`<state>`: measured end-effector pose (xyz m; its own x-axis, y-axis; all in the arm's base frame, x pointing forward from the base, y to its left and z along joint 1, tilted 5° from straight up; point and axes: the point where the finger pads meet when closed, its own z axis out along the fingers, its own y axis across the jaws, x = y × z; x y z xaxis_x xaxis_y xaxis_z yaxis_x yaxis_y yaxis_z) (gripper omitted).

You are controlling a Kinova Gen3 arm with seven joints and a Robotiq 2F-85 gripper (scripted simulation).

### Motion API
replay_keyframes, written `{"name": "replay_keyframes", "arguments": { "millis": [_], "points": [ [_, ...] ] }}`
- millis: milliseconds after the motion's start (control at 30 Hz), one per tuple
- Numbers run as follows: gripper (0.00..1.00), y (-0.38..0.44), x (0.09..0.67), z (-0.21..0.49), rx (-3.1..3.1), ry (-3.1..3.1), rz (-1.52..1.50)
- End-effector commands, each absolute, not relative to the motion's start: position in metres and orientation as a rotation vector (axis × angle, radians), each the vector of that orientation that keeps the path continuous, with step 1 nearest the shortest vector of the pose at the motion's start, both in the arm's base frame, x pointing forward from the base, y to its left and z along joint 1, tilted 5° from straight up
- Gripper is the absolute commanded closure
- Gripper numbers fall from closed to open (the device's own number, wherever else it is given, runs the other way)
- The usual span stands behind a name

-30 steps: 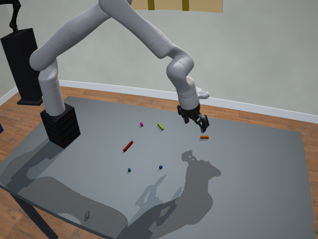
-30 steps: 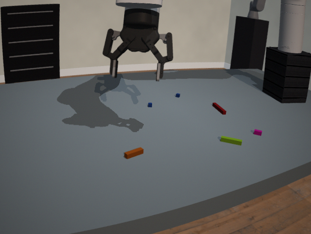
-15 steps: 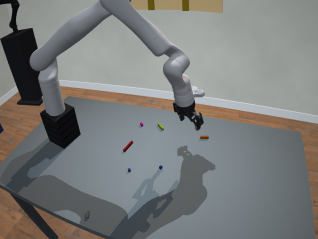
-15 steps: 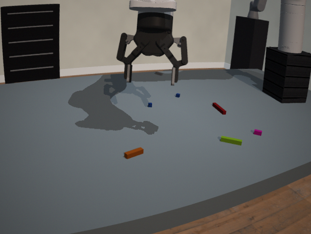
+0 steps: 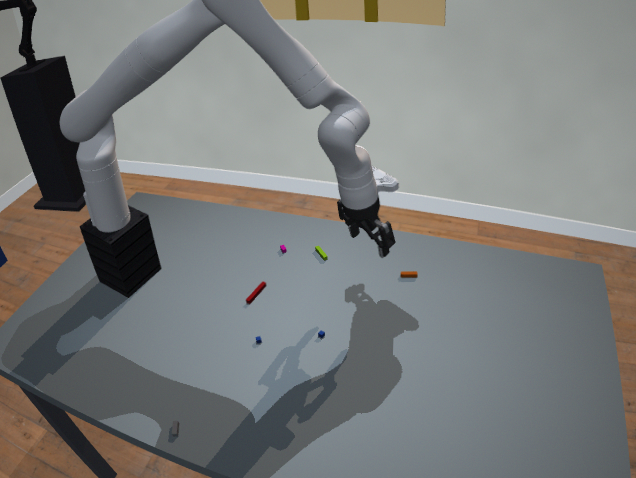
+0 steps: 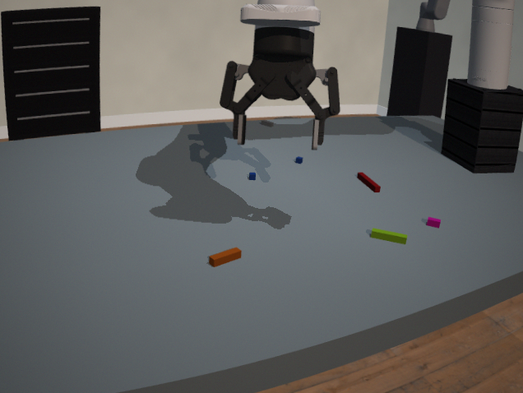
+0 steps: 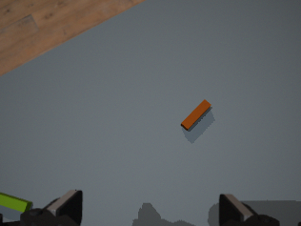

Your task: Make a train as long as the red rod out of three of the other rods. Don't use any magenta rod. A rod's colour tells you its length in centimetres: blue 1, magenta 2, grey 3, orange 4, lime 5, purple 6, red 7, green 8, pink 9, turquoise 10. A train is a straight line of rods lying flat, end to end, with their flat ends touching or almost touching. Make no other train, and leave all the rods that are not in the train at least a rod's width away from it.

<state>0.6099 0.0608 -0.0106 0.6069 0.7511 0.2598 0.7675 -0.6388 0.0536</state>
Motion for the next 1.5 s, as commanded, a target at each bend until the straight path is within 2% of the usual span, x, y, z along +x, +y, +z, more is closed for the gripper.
{"name": "replay_keyframes", "arguments": {
  "millis": [0,1467],
  "points": [
    [0.0,0.064,0.61,-0.008,-2.756,-1.312,-0.405],
    [0.0,0.098,0.546,-0.024,-2.826,-1.209,-0.312]
  ]
}}
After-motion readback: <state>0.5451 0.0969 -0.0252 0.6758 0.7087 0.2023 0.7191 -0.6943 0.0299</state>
